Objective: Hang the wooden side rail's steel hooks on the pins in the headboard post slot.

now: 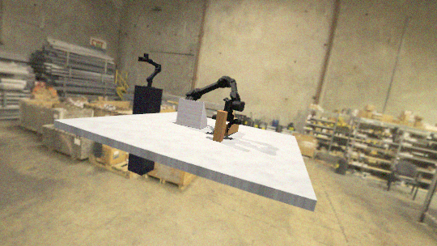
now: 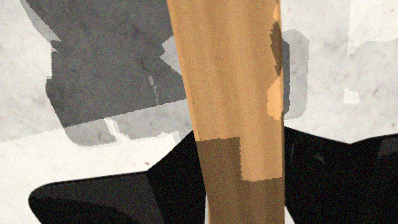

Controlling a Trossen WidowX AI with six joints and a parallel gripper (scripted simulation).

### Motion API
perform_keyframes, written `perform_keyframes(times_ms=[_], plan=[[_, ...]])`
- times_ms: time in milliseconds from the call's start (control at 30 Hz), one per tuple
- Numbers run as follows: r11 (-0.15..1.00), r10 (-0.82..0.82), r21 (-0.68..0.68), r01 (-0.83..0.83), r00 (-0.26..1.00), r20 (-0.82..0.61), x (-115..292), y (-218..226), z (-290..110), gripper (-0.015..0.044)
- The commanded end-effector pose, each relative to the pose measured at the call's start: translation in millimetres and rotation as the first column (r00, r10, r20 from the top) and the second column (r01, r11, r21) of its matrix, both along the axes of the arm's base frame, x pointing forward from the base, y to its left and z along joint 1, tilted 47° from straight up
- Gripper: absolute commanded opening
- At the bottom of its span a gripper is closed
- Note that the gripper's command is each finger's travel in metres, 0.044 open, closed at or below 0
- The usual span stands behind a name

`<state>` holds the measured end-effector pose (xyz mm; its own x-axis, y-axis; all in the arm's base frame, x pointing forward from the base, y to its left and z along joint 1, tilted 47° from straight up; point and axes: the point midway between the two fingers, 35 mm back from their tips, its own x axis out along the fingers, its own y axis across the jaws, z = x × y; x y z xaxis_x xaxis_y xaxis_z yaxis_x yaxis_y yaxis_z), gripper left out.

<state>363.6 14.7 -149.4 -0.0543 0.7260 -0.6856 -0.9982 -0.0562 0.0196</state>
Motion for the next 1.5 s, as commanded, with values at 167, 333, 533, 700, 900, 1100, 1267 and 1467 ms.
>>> perform_keyframes(times_ms=[167,333,533,700,900,1100,1267,1467], plan=[[1.000,-0.005,-0.007,0.005,1.000,-0.001,0.3,-0.9,-1.9,0.0000],[1.000,-0.005,-0.007,0.005,1.000,-0.001,0.2,-0.3,-2.5,0.0000],[1.000,-0.005,-0.007,0.005,1.000,-0.001,0.2,0.5,-3.1,0.0000],[1.000,-0.005,-0.007,0.005,1.000,-0.001,0.1,1.1,-3.7,0.0000],[1.000,-0.005,-0.007,0.005,1.000,-0.001,0.1,1.8,-4.4,0.0000],[1.000,-0.005,-0.007,0.005,1.000,-0.001,0.0,2.6,-5.1,0.0000],[1.000,-0.005,-0.007,0.005,1.000,-0.001,0.0,3.2,-5.7,0.0000],[1.000,-0.005,-0.007,0.005,1.000,-0.001,-0.1,3.9,-6.4,0.0000]])
